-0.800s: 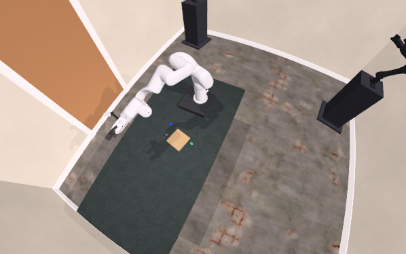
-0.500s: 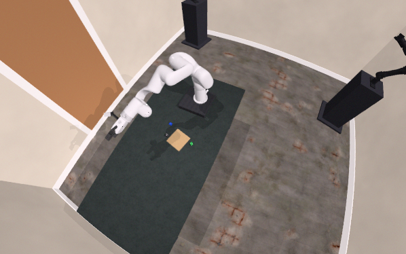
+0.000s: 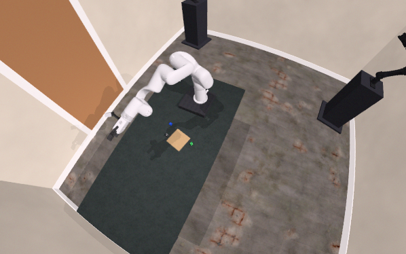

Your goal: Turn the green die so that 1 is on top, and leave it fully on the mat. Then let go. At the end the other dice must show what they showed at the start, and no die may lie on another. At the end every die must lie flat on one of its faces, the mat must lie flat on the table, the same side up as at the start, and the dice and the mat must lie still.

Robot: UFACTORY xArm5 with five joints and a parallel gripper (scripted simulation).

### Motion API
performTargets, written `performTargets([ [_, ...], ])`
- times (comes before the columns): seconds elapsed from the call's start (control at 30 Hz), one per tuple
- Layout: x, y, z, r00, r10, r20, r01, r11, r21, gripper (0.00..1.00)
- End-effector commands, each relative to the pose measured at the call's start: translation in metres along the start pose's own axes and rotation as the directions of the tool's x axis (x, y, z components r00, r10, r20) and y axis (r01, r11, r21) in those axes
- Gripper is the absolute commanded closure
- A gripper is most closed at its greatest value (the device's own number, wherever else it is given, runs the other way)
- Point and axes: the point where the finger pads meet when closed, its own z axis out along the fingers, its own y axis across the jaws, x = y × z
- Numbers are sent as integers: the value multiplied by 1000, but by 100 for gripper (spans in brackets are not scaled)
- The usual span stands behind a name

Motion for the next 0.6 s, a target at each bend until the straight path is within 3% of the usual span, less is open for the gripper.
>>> performTargets([
  [0.0,-18,35,-13,994,-71,87,82,989,-123,0],
  [0.07,-23,43,-16,991,-84,108,100,984,-148,0],
  [0.1,-30,56,-22,984,-105,144,131,974,-187,0],
  [0.2,-43,79,-34,969,-134,209,184,952,-246,0],
  [0.3,-45,82,-35,966,-137,218,192,948,-254,0],
  [0.33,-57,105,-49,945,-159,285,246,921,-303,0],
  [0.37,-62,113,-55,936,-165,311,266,909,-320,0],
  [0.57,-84,152,-85,884,-181,432,361,851,-381,0],
])
